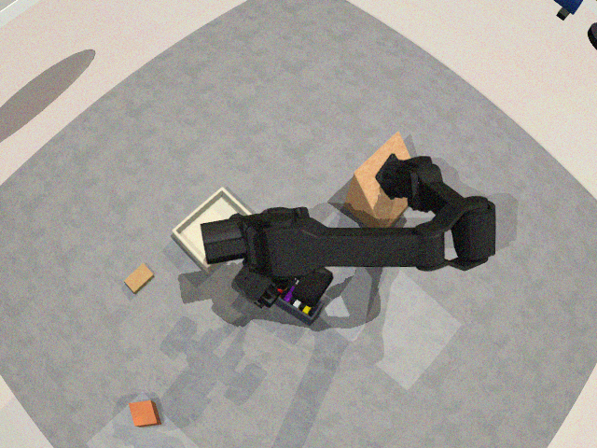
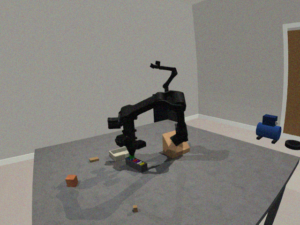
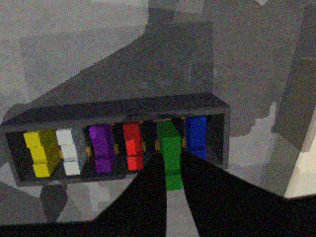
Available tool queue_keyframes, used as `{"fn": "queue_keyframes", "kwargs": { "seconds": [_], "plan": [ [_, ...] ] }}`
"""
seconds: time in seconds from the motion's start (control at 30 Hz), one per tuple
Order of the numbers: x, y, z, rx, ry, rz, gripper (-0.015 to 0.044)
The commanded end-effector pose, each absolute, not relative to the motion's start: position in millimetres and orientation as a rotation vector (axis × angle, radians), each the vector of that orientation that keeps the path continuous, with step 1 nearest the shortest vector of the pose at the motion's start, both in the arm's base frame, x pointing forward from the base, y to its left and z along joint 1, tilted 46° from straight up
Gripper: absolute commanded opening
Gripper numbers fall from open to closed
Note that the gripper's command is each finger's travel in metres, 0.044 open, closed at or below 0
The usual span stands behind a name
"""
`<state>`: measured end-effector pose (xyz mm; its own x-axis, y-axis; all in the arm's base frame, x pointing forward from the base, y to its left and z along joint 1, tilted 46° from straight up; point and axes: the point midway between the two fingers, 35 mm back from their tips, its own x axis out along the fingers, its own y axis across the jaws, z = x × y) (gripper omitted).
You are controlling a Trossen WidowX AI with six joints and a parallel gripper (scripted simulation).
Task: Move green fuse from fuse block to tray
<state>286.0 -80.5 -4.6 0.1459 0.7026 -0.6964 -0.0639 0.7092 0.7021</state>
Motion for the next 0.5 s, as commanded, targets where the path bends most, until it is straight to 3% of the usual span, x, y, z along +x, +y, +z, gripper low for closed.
{"fn": "queue_keyframes", "kwargs": {
  "seconds": [0.0, 0.47],
  "plan": [
    [285.2, -82.6, -3.1, 0.589, 1.323, 0.603, 0.0000],
    [284.1, -87.3, 1.9, 0.590, 1.323, 0.603, 0.0000]
  ]
}}
